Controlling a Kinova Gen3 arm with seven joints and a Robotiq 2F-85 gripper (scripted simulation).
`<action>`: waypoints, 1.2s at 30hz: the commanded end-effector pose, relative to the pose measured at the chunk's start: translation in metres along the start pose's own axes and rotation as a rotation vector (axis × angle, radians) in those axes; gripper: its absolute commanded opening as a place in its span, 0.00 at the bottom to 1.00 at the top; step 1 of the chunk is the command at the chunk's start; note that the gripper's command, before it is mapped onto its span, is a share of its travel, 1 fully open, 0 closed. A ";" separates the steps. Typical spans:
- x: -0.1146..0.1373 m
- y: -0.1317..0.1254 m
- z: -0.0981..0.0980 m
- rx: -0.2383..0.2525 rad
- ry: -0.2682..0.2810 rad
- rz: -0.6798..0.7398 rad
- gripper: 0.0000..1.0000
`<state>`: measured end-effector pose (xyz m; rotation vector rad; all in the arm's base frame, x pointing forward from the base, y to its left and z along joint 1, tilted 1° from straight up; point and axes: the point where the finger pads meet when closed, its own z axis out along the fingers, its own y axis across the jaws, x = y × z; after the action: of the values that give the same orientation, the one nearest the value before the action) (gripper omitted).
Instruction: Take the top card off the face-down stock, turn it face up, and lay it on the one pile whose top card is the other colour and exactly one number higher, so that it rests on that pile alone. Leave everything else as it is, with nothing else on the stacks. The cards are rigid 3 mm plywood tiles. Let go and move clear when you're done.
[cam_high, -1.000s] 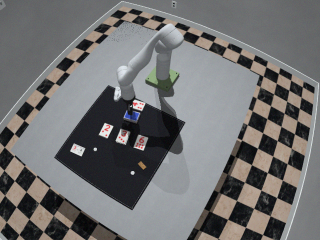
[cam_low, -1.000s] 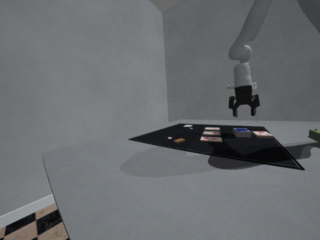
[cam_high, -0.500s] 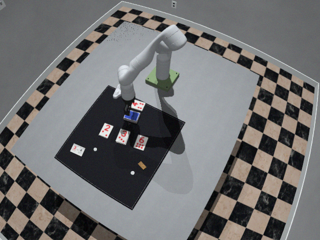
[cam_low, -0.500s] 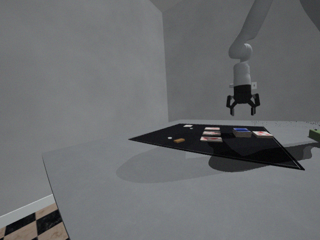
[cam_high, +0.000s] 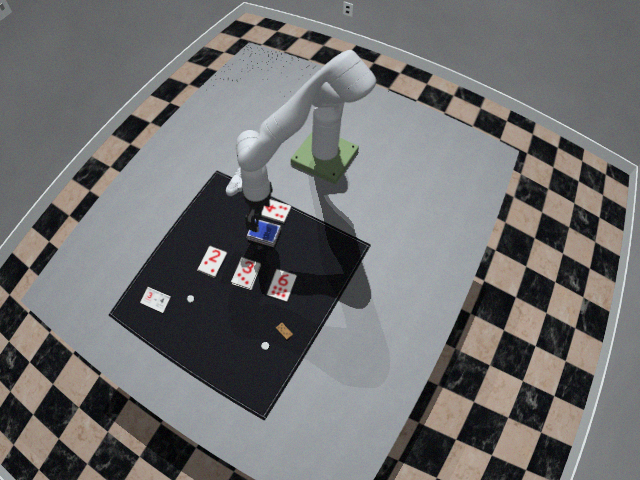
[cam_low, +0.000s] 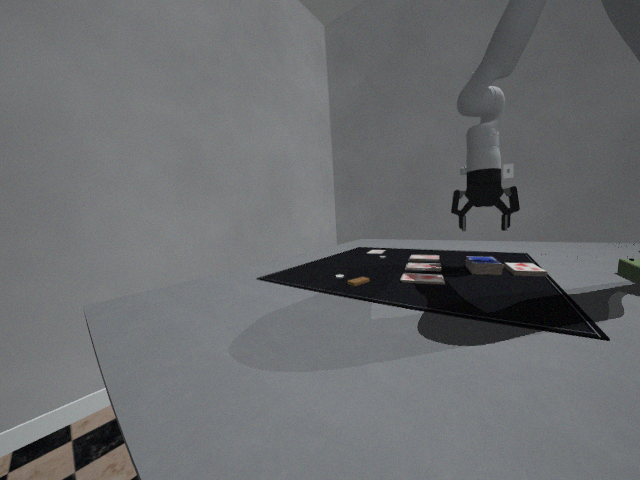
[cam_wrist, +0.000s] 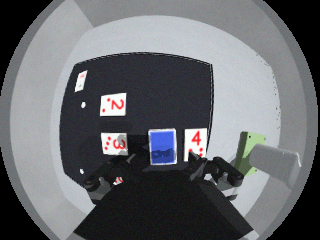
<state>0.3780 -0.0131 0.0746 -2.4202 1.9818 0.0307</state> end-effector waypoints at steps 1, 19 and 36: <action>0.000 0.000 0.000 0.001 0.000 0.000 1.00; 0.000 -0.001 0.006 -0.001 -0.001 0.003 0.85; -0.001 -0.001 0.035 -0.001 -0.001 0.003 0.85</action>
<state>0.3794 -0.0088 0.0432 -2.4186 1.9771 0.0305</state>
